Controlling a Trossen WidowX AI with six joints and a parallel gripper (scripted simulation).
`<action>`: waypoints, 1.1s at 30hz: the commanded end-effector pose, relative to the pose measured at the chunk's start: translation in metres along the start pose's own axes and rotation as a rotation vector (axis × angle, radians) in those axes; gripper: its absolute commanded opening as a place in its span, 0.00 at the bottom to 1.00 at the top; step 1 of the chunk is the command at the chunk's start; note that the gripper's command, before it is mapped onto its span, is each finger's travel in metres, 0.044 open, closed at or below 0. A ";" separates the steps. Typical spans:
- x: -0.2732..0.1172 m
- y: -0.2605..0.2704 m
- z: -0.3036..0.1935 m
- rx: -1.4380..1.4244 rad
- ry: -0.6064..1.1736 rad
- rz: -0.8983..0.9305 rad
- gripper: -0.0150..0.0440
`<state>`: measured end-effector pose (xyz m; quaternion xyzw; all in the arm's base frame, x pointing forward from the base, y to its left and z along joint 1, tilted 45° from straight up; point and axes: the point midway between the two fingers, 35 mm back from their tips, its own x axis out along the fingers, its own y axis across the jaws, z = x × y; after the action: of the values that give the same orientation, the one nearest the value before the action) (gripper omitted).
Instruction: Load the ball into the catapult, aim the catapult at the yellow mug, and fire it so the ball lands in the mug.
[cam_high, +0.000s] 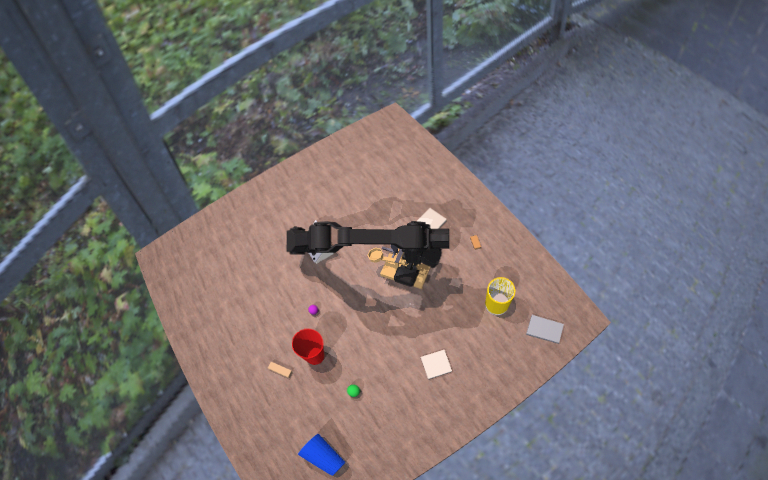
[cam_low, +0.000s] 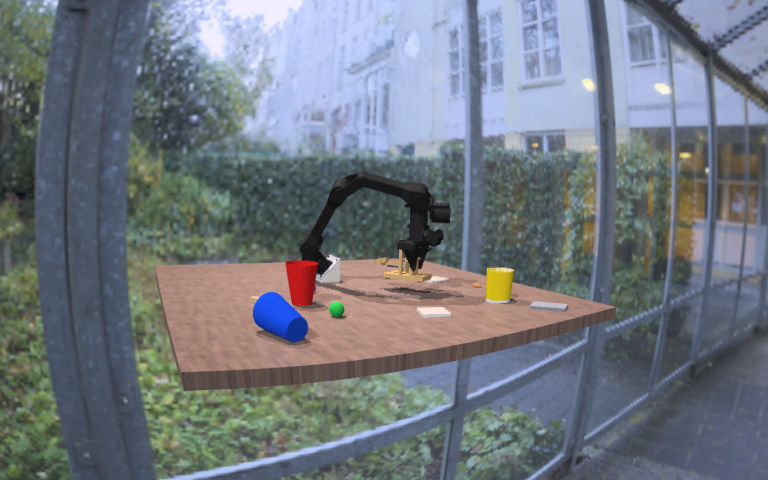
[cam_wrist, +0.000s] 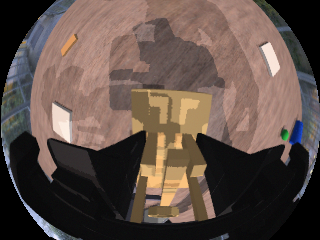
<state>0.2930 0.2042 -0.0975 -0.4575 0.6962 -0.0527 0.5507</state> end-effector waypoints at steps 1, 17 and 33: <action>0.001 0.000 0.001 0.005 -0.002 0.004 0.25; 0.028 0.000 0.001 0.003 -0.001 0.003 0.25; 0.041 -0.001 0.002 0.012 -0.001 0.006 0.25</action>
<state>0.2955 0.1755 -0.1278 -0.4530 0.6972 -0.0544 0.5529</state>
